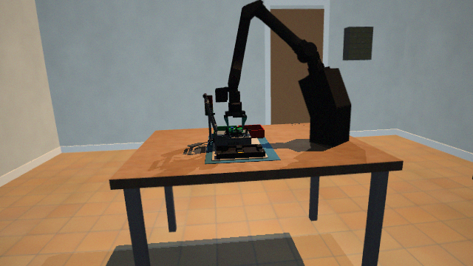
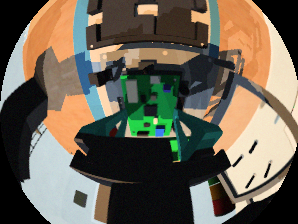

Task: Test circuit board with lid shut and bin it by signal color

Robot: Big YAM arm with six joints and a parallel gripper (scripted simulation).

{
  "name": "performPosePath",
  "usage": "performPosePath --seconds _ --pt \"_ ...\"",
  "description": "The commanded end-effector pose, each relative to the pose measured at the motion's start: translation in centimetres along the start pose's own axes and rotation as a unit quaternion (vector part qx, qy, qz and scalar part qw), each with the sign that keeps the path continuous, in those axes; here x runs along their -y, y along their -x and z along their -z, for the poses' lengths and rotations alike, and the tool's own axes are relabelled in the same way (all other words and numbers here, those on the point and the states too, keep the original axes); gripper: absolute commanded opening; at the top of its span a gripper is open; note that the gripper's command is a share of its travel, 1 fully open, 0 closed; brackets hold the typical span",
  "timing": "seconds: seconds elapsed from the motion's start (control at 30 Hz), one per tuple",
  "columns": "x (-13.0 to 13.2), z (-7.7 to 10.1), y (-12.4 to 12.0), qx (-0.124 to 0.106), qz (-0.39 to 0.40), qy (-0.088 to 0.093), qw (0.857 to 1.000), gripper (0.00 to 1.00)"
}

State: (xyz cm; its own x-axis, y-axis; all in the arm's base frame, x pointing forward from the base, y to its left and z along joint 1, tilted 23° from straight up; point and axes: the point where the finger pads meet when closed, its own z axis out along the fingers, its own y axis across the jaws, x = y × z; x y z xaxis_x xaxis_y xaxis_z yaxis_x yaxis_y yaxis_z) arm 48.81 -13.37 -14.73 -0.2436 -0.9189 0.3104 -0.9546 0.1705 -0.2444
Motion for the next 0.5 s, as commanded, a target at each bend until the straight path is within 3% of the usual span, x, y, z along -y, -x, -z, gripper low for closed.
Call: performPosePath --seconds 0.0,0.47 --pt "0.93 -0.56 -0.59 0.001 -0.006 -0.007 1.000 0.72" --pt "1.06 -0.56 -0.59 0.001 -0.006 -0.007 1.000 0.72"
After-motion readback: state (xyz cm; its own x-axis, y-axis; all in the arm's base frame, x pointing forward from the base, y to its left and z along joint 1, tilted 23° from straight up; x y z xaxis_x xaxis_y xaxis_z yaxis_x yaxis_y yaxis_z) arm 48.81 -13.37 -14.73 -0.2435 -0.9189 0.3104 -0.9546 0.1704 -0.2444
